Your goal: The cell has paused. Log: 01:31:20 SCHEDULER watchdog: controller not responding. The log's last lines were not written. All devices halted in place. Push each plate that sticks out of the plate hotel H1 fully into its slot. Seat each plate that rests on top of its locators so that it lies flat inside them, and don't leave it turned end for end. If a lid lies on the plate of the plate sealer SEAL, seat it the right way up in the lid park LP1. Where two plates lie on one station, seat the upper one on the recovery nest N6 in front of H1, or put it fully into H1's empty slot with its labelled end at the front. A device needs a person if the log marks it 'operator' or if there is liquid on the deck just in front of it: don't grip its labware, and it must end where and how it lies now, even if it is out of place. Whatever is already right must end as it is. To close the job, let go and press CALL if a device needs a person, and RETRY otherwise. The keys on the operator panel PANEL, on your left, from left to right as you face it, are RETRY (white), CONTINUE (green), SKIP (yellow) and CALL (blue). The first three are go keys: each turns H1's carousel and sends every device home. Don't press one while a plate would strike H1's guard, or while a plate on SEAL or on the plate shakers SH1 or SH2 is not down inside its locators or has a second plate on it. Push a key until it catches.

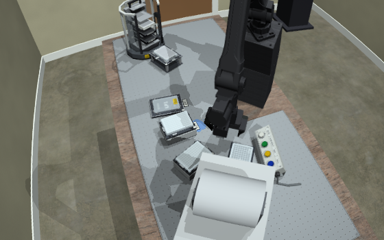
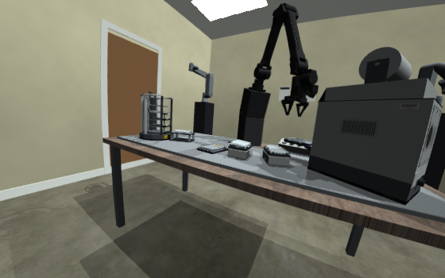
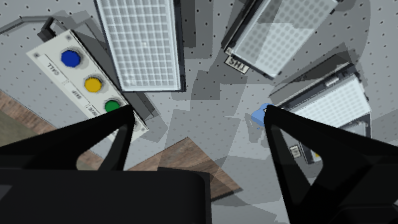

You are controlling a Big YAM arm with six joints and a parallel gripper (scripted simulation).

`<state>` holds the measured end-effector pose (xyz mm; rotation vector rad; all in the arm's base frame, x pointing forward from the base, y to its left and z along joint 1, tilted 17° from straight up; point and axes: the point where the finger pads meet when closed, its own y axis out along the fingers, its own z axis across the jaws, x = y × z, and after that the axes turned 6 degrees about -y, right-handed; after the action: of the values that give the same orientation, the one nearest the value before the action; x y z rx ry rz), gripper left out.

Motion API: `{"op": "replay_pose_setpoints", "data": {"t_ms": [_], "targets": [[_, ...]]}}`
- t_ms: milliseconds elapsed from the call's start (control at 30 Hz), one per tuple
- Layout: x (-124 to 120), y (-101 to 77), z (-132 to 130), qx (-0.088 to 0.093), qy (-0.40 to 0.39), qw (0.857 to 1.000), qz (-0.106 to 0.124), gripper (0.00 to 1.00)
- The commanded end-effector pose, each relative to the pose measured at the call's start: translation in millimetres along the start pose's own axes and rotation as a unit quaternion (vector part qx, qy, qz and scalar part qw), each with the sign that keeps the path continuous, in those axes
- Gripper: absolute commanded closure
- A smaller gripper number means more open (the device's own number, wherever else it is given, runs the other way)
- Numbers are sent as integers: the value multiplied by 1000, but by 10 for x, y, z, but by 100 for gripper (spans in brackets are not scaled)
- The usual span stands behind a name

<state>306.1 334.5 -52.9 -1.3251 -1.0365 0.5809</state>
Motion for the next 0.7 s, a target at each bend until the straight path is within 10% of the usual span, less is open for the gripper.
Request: {"op": "replay_pose_setpoints", "data": {"t_ms": [0,667], "targets": [[50,12,85,0,12,1000,3,0],[68,58,676,0,-116,993,4,0]]}}
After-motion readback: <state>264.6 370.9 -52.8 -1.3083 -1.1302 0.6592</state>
